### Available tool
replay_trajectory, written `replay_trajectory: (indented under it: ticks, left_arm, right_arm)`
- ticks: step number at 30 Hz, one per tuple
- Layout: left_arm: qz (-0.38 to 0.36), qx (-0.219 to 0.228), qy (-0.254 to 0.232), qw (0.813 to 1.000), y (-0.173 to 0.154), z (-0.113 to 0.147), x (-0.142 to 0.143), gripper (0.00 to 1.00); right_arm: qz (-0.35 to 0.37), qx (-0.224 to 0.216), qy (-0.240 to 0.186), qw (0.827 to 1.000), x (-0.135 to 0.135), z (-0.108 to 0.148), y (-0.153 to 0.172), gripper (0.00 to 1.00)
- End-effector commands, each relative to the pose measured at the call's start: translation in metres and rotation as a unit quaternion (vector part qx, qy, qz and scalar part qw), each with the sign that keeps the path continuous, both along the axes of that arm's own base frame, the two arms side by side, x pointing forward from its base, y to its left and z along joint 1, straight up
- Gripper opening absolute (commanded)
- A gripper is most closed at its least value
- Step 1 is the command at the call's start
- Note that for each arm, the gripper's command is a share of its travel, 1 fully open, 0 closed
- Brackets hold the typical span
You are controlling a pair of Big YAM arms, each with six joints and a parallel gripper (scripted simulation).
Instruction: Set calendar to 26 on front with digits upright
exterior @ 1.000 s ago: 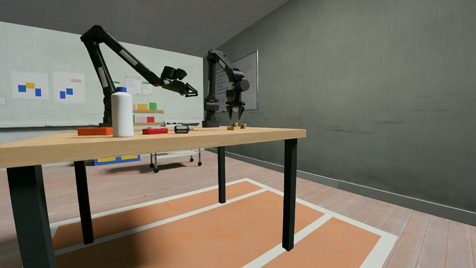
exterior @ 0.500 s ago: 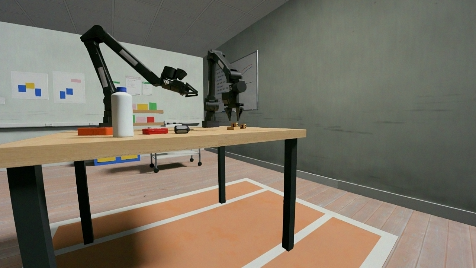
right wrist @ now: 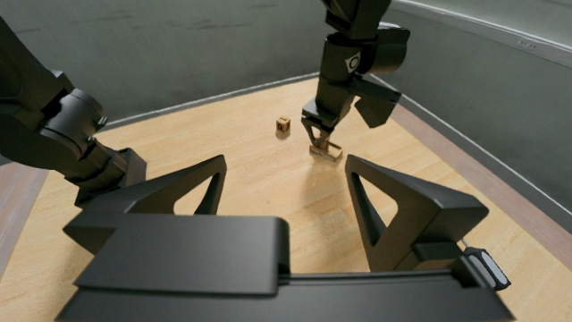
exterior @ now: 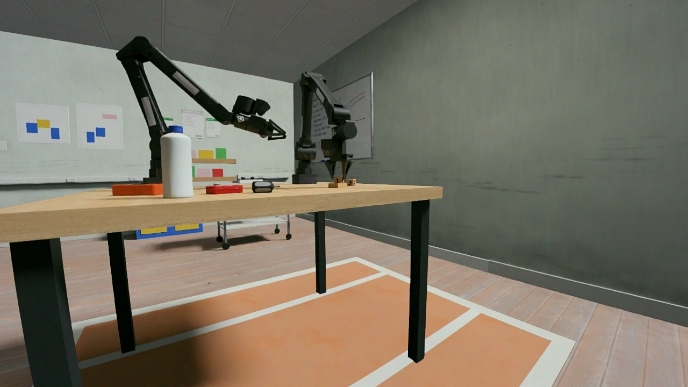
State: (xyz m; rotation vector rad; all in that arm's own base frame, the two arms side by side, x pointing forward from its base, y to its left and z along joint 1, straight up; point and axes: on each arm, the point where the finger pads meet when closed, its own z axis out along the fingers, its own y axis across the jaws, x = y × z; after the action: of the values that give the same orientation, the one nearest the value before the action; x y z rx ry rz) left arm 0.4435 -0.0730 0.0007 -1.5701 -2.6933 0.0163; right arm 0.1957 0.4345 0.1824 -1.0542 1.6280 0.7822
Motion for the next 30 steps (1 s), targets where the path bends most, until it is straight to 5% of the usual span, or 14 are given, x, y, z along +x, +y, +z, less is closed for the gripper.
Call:
replay_trajectory:
  ticks: [1, 8, 9, 28, 30]
  left_arm:
    - [-0.003, -0.003, -0.023, 1.0, -0.002, 0.01, 0.016, 0.53]
    - [-0.003, -0.001, -0.014, 1.0, -0.001, -0.009, 0.014, 0.53]
    - [-0.003, -0.001, -0.014, 1.0, -0.001, -0.009, 0.014, 0.45]
    - [-0.004, -0.004, -0.033, 0.999, -0.002, 0.008, 0.015, 0.24]
    - [-0.004, -0.004, -0.031, 0.999, -0.002, 0.008, 0.015, 0.01]
  right_arm:
    - [-0.001, 0.009, -0.003, 1.0, 0.003, 0.009, 0.004, 1.0]
    - [-0.001, 0.009, -0.003, 1.0, 0.003, 0.009, 0.004, 1.0]
    - [-0.001, 0.009, -0.003, 1.0, 0.003, 0.009, 0.004, 1.0]
    - [-0.001, 0.009, -0.003, 1.0, 0.003, 0.009, 0.004, 1.0]
    - [-0.001, 0.009, -0.003, 1.0, 0.003, 0.009, 0.004, 1.0]
